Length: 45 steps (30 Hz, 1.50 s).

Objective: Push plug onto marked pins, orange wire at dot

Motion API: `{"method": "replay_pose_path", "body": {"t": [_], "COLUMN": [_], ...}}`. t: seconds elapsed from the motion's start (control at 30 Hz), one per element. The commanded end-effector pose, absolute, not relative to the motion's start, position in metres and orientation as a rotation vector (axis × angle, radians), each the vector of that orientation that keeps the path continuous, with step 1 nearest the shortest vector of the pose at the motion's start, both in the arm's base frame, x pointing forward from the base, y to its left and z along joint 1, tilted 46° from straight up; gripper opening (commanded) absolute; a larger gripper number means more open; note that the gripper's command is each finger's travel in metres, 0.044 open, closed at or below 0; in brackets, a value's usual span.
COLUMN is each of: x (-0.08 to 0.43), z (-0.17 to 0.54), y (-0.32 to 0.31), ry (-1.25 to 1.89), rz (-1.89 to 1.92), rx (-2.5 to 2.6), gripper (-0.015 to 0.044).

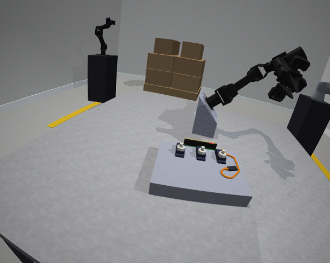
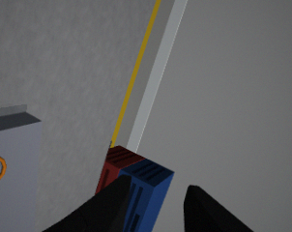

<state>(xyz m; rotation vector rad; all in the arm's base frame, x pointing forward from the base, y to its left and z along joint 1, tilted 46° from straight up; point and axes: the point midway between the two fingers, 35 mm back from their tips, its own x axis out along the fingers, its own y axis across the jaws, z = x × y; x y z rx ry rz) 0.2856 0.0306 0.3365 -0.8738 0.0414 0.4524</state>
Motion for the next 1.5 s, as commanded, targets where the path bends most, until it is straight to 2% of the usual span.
{"method": "replay_pose_path", "body": {"t": [0.0, 0.8, 1.47], "x": [0.288, 0.304, 0.314], "z": [0.336, 0.331, 0.329], "y": [0.029, 0.018, 0.004], "ry": [0.048, 0.057, -0.024], "rz": [0.425, 0.253, 0.048], "rx": [-0.839, -0.562, -0.131], "gripper": [0.0115, 0.0115, 0.0115]}}
